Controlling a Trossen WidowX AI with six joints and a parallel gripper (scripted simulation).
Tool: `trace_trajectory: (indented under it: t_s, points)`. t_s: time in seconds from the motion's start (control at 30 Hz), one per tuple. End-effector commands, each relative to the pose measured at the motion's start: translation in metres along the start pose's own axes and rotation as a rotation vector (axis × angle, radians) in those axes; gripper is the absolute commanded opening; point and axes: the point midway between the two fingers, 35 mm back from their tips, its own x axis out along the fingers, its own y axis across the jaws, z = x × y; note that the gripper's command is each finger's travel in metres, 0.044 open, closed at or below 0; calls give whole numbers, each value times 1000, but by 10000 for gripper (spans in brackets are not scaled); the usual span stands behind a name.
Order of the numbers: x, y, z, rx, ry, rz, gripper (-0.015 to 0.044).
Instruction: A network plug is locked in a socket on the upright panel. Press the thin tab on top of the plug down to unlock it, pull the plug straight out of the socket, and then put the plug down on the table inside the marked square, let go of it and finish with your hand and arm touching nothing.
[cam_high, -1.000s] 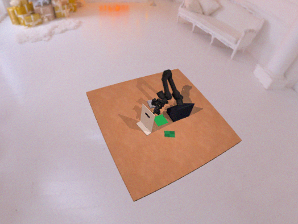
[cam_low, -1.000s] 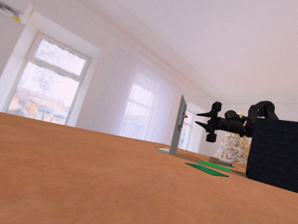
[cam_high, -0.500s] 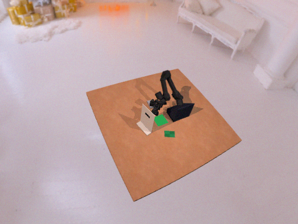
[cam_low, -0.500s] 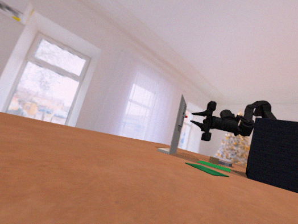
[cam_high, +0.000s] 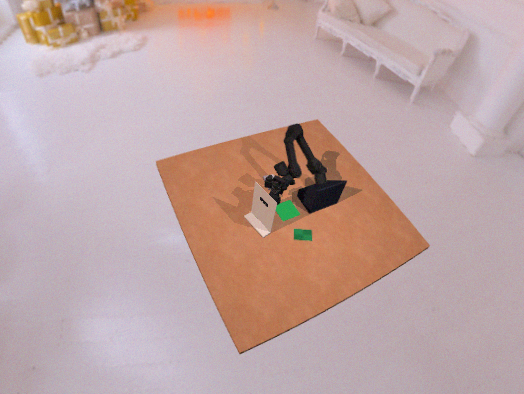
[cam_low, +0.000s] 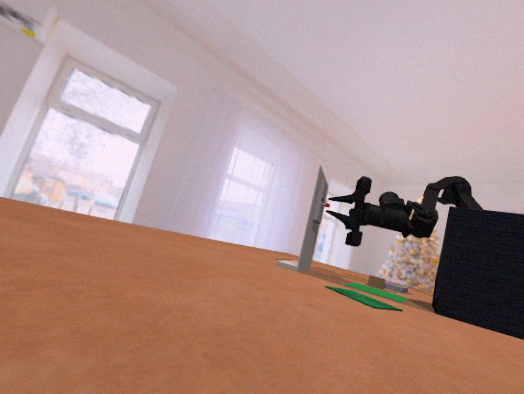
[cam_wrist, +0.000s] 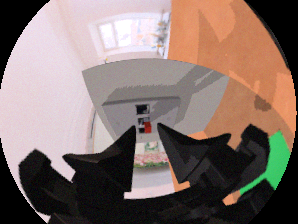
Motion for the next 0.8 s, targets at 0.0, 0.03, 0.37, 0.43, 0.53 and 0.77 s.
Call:
trace_trajectory:
  t_s: [0.0, 0.03, 0.37, 0.43, 0.53, 0.77]
  points:
    - [6, 0, 2, 2, 1, 3, 156]
    - [7, 0, 2, 2, 1, 3, 156]
    - [7, 0, 2, 2, 1, 3, 76]
    - [7, 0, 2, 2, 1, 3, 63]
    - [7, 0, 2, 2, 1, 3, 43]
    - [7, 0, 2, 2, 1, 3, 0]
